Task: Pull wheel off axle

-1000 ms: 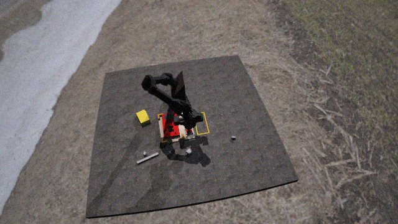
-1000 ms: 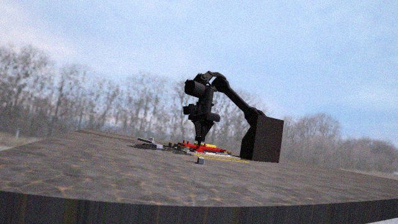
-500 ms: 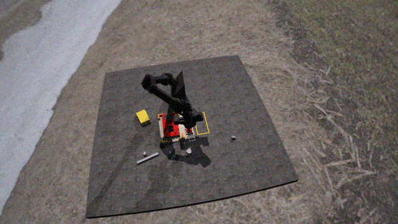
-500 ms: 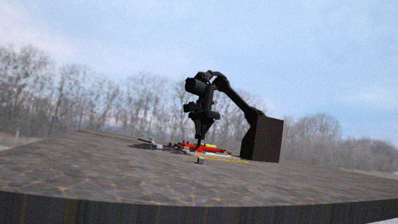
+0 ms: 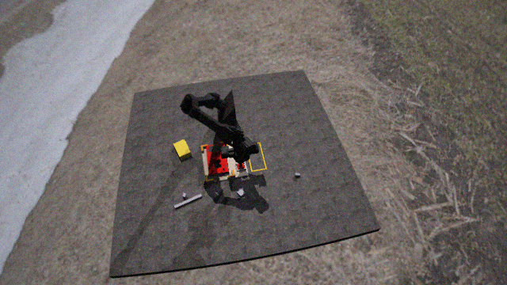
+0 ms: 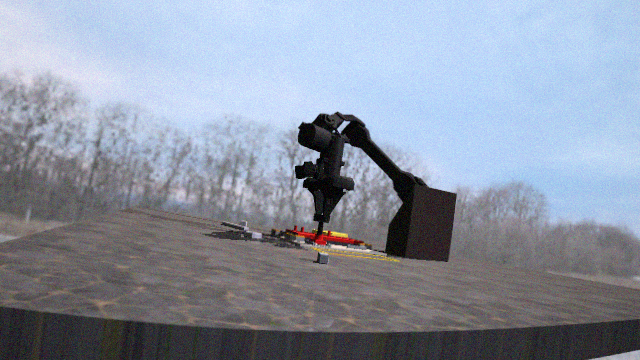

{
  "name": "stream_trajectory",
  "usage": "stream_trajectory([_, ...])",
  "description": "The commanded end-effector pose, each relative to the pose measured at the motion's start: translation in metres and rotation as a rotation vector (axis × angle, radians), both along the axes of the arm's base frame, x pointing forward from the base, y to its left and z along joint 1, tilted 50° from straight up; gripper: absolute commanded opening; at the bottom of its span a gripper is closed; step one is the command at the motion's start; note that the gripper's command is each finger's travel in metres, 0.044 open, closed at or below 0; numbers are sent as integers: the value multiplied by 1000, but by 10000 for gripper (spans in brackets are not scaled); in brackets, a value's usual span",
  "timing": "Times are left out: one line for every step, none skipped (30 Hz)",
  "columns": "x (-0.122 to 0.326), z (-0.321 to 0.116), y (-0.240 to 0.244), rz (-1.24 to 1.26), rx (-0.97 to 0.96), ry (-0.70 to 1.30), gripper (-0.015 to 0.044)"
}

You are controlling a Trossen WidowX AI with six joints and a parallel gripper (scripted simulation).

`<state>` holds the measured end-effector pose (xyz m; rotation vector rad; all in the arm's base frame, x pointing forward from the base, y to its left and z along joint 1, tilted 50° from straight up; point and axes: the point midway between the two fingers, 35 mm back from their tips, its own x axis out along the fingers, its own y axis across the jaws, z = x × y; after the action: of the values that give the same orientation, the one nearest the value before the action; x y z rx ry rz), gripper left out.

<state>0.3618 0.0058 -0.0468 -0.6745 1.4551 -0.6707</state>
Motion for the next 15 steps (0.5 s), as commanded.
stream_trajectory([0, 1, 1, -5, 3, -4, 0])
stream_trajectory([0, 1, 1, -5, 3, -4, 0])
stream_trajectory([0, 1, 2, -5, 3, -4, 0])
stream_trajectory([0, 2, 2, -5, 3, -4, 0])
stream_trajectory([0, 2, 2, -5, 3, -4, 0])
stream_trajectory([0, 2, 3, -5, 3, -4, 0])
stream_trajectory([0, 3, 4, -4, 3, -4, 0])
stream_trajectory([0, 5, 6, -4, 3, -4, 0])
stream_trajectory([0, 7, 9, -4, 4, -4, 0])
stream_trajectory([0, 10, 13, -4, 4, -4, 0])
stream_trajectory([0, 13, 16, -4, 4, -4, 0])
stream_trajectory([-1, 17, 20, -4, 4, -4, 0])
stream_trajectory([-1, 20, 23, -4, 4, -4, 0])
stream_trajectory([-2, 23, 26, -4, 4, -4, 0])
stream_trajectory([-3, 24, 29, -4, 4, -4, 0])
